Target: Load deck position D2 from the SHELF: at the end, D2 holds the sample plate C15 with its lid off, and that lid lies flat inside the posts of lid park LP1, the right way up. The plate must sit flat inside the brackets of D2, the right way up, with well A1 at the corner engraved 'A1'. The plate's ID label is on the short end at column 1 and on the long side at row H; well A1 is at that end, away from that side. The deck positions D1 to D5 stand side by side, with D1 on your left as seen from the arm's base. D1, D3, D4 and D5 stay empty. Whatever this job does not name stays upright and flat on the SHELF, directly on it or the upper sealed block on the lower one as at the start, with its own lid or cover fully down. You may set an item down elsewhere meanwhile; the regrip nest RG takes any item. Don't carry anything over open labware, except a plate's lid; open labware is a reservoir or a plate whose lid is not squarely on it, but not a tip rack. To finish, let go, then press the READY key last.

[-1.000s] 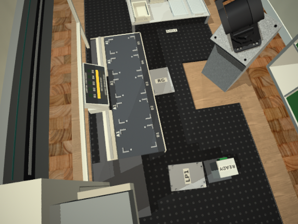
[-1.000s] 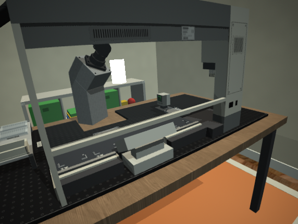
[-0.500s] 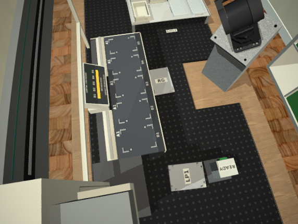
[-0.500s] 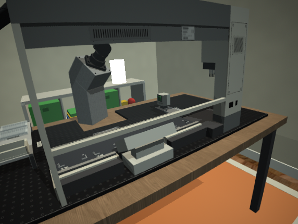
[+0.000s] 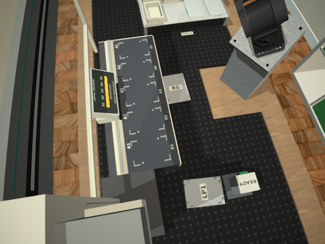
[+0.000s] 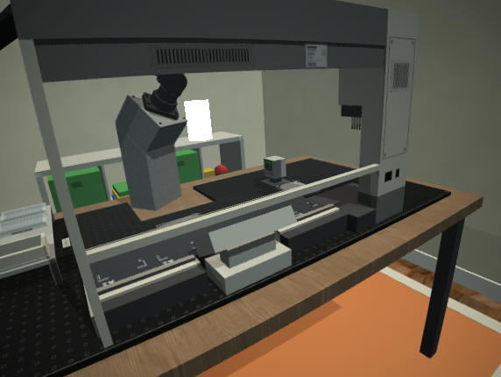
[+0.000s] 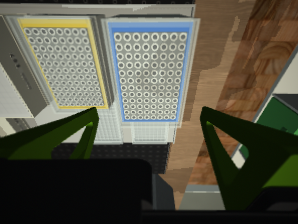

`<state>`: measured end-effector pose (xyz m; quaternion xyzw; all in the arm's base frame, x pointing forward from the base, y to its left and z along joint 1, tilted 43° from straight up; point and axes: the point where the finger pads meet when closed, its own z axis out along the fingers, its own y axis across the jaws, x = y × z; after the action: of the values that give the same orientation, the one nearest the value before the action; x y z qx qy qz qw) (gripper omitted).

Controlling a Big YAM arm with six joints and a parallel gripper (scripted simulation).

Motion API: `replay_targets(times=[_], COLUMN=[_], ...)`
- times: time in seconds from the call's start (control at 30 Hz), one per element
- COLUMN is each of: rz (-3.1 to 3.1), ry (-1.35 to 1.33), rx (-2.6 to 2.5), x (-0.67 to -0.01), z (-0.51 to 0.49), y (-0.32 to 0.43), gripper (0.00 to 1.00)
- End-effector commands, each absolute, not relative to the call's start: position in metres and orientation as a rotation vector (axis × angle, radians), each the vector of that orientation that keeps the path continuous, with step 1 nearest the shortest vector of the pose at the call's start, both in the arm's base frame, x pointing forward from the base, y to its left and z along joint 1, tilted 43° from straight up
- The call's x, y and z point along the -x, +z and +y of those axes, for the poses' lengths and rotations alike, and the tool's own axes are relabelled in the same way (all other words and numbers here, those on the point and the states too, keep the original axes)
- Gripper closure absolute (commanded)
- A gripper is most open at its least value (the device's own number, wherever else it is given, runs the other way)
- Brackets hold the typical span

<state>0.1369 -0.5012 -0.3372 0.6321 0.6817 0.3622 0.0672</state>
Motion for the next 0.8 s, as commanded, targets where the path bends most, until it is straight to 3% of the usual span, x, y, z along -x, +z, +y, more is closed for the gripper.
replay_targets(times=[0.0,0.4,0.77], rz=[2.037,2.037,2.049], ry=[1.022,1.022,1.024], rx=[-1.896,-1.896,-1.882], x=[-0.132,-0.132,-0.189], z=[-0.528,-0.528,-0.528], y=[-0.327,-0.327,-0.287], gripper=[0.0,0.0,0.0])
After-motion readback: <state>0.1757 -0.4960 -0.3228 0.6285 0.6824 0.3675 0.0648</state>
